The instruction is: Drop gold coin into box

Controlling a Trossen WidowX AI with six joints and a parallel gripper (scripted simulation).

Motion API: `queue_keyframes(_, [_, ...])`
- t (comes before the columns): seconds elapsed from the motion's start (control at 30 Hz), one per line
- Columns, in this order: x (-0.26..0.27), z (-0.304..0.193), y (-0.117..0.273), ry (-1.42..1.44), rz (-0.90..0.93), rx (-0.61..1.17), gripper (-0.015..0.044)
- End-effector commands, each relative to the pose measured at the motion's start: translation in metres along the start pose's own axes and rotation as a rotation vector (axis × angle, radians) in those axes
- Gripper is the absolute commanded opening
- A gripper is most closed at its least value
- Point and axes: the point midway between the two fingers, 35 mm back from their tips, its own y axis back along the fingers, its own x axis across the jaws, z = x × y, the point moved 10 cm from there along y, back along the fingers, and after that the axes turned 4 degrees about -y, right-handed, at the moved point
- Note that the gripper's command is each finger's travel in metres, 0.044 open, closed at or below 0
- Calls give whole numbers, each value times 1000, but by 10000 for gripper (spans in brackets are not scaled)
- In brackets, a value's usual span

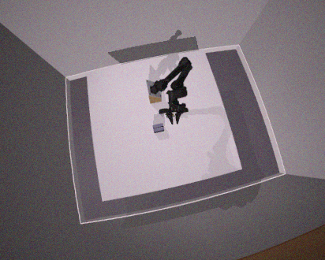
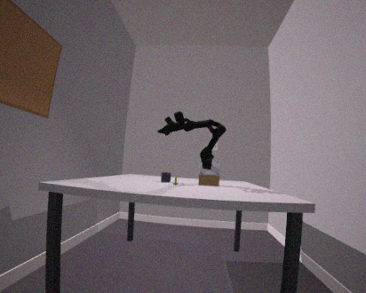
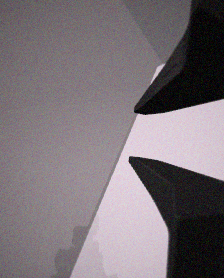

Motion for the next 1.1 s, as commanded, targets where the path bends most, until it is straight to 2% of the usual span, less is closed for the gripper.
queue_keyframes(0.0, [14, -44, -20, 313, 135, 317, 161])
queue_keyframes(0.37, [41, -106, -25, 754, 560, 675, 161])
queue_keyframes(0.7, [69, -147, -7, 1033, 1122, 800, 161])
queue_keyframes(1.07, [66, -150, -5, 1042, 1152, 800, 161])
